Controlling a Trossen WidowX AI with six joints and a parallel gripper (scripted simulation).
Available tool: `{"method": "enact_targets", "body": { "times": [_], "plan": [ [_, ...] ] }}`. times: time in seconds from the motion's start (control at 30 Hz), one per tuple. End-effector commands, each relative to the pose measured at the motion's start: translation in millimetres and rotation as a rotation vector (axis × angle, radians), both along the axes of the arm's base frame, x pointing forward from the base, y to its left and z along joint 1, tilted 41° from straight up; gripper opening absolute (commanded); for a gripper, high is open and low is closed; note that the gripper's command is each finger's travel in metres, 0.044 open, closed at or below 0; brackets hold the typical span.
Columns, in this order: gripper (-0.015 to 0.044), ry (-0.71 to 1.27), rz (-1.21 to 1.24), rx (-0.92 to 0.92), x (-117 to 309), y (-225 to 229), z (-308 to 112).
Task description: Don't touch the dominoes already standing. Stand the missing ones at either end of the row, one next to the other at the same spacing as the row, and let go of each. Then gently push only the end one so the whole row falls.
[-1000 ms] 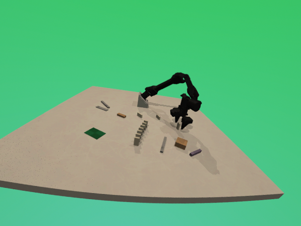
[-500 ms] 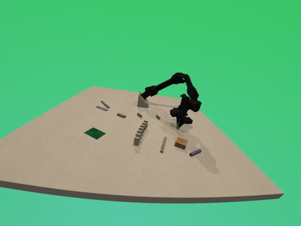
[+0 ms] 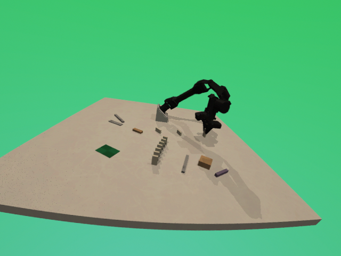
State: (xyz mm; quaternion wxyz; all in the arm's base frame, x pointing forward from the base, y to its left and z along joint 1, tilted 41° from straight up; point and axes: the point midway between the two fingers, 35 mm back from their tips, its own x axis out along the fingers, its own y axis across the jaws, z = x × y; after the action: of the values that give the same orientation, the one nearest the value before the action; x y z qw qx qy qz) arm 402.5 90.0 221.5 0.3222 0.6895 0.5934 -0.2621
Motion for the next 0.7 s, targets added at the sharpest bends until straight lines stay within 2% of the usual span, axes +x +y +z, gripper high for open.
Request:
{"method": "enact_targets", "body": {
  "times": [0.0,0.3,0.67],
  "plan": [
    [0.0107,-0.009,-0.040,0.016,-12.2,-31.6,39.8],
    [0.0107,-0.033,-0.017,0.006,-14.2,-43.8,40.8],
    [0.0107,-0.444,0.519,-0.147,-21.7,-148.7,-49.9]
  ]
}}
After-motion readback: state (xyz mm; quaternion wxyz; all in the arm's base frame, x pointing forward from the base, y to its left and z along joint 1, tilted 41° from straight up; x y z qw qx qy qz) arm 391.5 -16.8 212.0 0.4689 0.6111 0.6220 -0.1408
